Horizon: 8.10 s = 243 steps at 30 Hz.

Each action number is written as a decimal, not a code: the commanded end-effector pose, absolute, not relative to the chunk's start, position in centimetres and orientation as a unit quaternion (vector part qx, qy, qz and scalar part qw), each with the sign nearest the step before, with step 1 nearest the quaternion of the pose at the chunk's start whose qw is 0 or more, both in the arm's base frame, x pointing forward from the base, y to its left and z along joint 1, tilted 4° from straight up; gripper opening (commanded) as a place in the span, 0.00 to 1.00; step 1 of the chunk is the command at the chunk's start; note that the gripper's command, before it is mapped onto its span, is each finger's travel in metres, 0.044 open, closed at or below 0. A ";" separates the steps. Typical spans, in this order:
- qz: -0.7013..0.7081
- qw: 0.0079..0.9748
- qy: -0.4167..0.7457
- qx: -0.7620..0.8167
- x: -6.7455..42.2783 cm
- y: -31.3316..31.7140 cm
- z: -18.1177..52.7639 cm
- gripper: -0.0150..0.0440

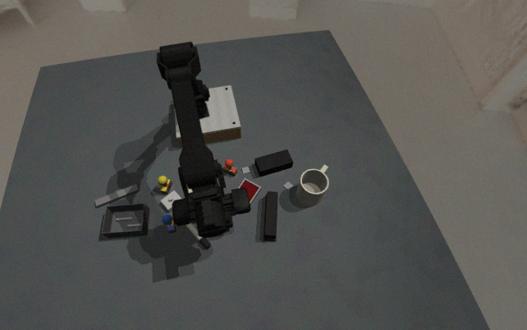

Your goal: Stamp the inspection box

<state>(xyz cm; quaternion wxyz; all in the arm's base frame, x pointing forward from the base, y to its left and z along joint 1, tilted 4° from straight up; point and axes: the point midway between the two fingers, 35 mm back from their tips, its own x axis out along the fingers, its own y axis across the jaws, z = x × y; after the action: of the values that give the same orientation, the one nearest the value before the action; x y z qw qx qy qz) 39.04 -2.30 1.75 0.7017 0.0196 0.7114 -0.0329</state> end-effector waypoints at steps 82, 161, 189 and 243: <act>-0.034 0.699 0.714 0.019 38.9 -2.3 1.3 0.25; -0.036 0.699 0.714 0.017 38.9 -2.2 5.2 0.25; -0.035 0.699 0.714 0.017 37.6 0.7 6.3 0.25; -0.033 0.697 0.716 0.018 32.9 7.8 3.8 0.25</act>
<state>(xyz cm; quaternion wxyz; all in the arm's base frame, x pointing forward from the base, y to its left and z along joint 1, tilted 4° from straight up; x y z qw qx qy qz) 33.05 7.84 4.27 0.7002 0.0174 0.7130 -0.0317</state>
